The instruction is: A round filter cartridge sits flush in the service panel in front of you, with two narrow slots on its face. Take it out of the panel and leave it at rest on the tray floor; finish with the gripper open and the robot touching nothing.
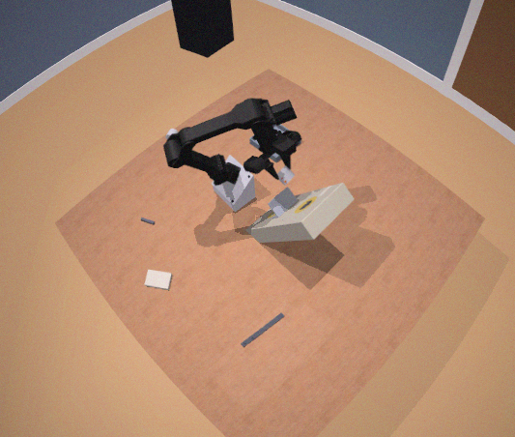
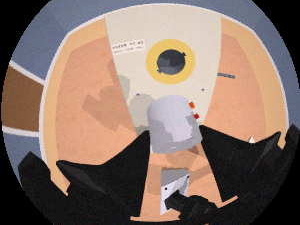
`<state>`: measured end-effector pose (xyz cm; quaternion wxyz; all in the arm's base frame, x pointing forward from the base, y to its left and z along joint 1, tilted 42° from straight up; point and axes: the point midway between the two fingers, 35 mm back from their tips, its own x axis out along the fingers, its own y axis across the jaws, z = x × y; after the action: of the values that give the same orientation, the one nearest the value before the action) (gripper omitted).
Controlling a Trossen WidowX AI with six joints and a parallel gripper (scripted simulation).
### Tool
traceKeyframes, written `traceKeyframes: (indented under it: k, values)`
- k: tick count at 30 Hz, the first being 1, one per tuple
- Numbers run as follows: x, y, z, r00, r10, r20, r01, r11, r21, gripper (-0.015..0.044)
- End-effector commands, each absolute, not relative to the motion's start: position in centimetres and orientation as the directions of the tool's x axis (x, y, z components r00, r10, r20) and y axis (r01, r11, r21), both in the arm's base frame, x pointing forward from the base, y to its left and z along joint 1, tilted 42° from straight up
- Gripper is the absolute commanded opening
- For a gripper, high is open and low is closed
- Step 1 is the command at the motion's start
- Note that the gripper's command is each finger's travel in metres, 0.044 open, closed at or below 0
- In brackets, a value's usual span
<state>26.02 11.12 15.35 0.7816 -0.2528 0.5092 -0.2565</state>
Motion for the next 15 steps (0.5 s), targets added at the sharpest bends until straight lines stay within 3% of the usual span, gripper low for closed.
traceKeyframes:
  k: [1,15]
  values:
    - [26.4,12.8,13.8,0.347,-0.658,-0.668,0.143,0.741,-0.656,0.0]
    - [27.1,15.6,10.2,0.346,-0.657,-0.67,0.132,0.741,-0.659,0.0]
